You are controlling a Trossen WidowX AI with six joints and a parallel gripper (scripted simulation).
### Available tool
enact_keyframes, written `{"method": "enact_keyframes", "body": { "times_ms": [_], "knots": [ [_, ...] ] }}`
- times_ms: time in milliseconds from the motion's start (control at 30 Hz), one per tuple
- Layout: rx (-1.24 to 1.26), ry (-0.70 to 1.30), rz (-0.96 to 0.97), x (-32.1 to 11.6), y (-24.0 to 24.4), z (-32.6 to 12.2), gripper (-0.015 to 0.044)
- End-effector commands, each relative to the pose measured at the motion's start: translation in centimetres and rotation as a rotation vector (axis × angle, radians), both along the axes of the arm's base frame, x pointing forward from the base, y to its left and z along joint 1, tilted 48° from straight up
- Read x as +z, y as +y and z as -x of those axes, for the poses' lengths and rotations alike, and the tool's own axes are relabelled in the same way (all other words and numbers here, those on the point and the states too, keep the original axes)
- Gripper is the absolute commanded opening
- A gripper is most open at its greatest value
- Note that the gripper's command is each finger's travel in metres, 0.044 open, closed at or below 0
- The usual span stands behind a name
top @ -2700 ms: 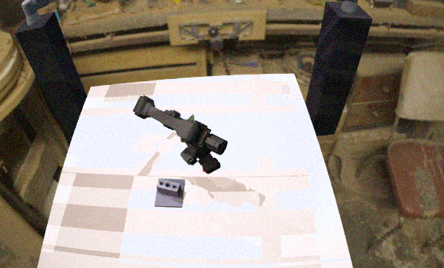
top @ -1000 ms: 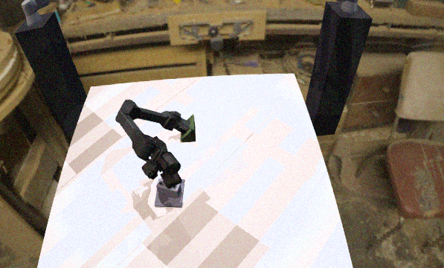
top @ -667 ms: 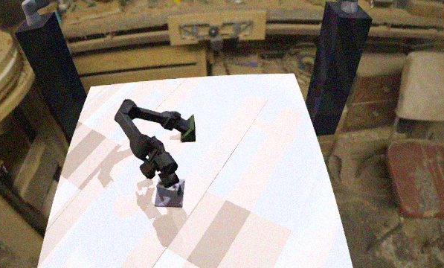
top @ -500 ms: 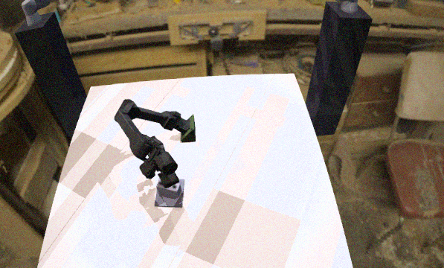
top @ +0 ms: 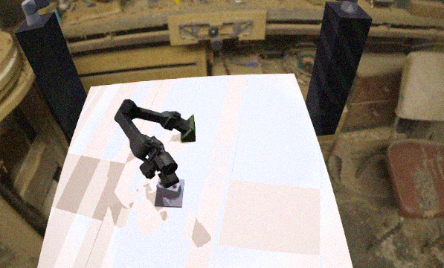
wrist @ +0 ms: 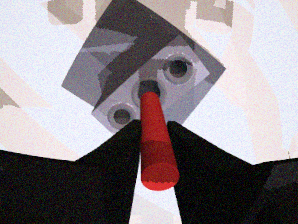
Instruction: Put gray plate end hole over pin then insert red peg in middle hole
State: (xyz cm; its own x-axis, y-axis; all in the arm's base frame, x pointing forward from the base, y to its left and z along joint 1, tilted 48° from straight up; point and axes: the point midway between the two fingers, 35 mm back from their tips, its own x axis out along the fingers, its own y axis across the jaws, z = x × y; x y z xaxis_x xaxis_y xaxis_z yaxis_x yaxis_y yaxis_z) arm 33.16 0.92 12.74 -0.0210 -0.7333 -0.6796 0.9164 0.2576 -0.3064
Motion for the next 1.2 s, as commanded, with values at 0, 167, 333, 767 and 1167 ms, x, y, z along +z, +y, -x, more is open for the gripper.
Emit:
{"method": "enact_keyframes", "body": {
  "times_ms": [0, 167, 333, 767, 1167],
  "knots": [
    [0.001, 0.000, 0.000, -0.1, -0.2, 0.0, 0.0000],
    [0.003, 0.002, 0.002, -0.6, -0.8, 0.0, 0.0000],
    [0.005, 0.003, 0.004, -1.0, -1.4, 0.0, 0.0000],
    [0.000, 0.003, 0.001, -0.9, -1.1, -0.1, 0.0000],
    [-0.003, 0.002, 0.001, -1.0, -1.3, -0.1, 0.0000]
  ]
}}
